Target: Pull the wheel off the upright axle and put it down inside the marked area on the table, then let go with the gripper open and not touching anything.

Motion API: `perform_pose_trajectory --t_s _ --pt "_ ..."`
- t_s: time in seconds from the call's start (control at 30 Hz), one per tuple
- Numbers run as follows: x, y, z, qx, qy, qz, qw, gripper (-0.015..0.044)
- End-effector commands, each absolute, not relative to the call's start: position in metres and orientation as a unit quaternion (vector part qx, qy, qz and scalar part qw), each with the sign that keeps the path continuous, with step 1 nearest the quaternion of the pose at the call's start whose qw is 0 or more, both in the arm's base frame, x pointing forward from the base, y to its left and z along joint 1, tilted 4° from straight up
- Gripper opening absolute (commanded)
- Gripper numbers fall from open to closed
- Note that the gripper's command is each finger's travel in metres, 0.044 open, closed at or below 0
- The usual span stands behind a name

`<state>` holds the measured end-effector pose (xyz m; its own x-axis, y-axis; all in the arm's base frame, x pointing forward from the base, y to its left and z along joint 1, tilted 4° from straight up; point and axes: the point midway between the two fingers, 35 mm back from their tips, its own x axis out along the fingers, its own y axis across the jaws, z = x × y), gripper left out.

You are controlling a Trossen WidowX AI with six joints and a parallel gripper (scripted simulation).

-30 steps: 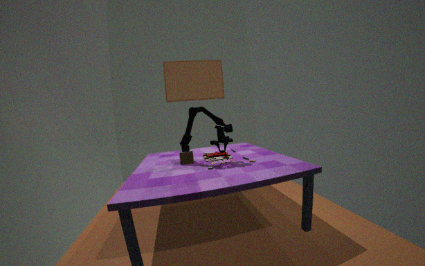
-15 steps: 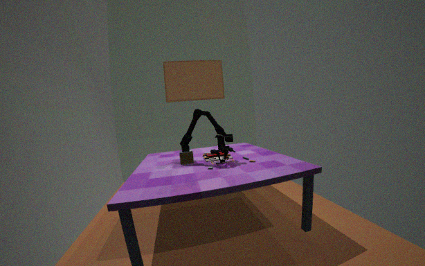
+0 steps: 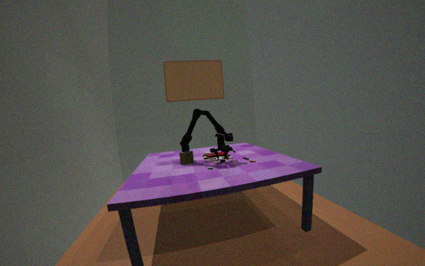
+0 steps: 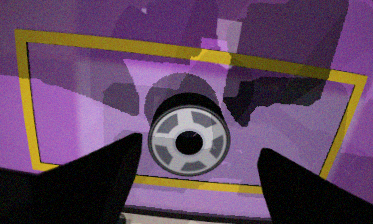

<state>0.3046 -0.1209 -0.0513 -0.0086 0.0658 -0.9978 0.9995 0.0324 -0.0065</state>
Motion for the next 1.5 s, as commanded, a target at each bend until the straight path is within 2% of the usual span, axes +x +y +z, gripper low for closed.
perform_pose_trajectory --t_s 0.0,0.17,0.33,0.37,0.6,1.47 --pt "0.31 -0.125 -0.02 0.51 0.517 -0.474 0.498 0.03" --pt "0.309 -0.126 -0.001 0.51 0.517 -0.475 0.498 0.03" --pt "0.282 -0.116 0.015 0.511 0.516 -0.475 0.498 0.0431" --pt "0.274 -0.113 0.021 0.51 0.516 -0.475 0.497 0.044" --pt "0.226 -0.095 0.044 0.509 0.519 -0.476 0.496 0.044" --pt "0.226 -0.095 0.044 0.509 0.519 -0.476 0.496 0.044"
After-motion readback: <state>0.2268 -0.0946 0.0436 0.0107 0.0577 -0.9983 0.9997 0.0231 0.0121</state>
